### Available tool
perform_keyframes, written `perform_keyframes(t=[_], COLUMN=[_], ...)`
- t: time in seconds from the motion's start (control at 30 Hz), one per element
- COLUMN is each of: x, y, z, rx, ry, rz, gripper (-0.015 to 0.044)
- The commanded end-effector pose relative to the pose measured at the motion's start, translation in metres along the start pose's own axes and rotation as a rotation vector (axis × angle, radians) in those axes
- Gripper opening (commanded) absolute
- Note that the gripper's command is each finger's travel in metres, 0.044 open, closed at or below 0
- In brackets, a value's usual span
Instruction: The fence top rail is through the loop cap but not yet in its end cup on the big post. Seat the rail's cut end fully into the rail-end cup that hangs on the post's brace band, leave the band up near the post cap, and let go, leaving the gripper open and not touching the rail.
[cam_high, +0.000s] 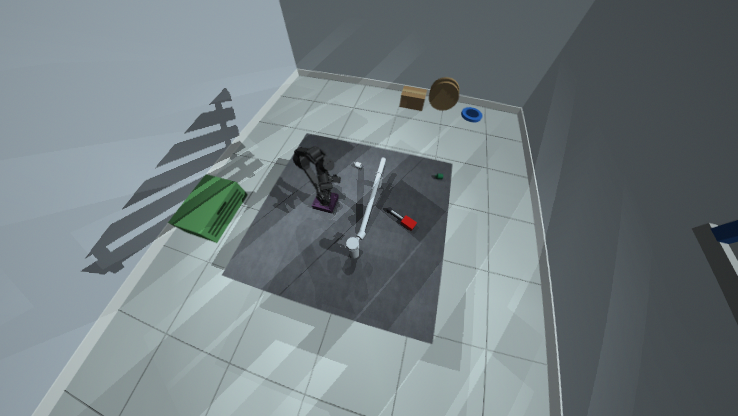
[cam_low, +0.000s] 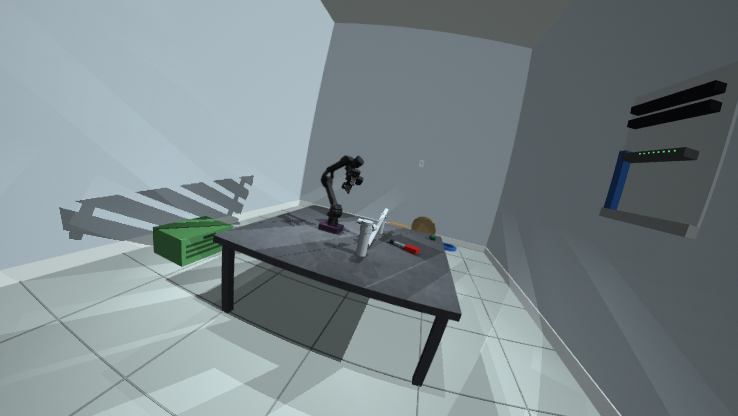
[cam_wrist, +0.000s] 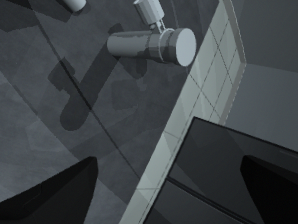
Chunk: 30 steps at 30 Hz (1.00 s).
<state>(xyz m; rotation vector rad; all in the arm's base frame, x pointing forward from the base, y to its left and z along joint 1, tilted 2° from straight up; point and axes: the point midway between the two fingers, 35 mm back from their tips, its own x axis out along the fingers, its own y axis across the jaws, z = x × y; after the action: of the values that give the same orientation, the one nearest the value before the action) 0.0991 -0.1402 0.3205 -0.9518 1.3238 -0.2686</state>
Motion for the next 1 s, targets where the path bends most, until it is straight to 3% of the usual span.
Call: perform_keyframes(t=[0.0,0.27,0.57,0.97], x=[0.001,0.047,0.065,0.069], y=[0.0,0.004,0.036,0.036], z=[0.002,0.112,0.194,0.196], rx=[0.011,0.507,0.854,0.834], ry=[-0.007,-0.254,-0.287,-0.293], rz=[0.003,0.274,0.589,0.594], gripper=[0.0426,0.044,0.044,0.044])
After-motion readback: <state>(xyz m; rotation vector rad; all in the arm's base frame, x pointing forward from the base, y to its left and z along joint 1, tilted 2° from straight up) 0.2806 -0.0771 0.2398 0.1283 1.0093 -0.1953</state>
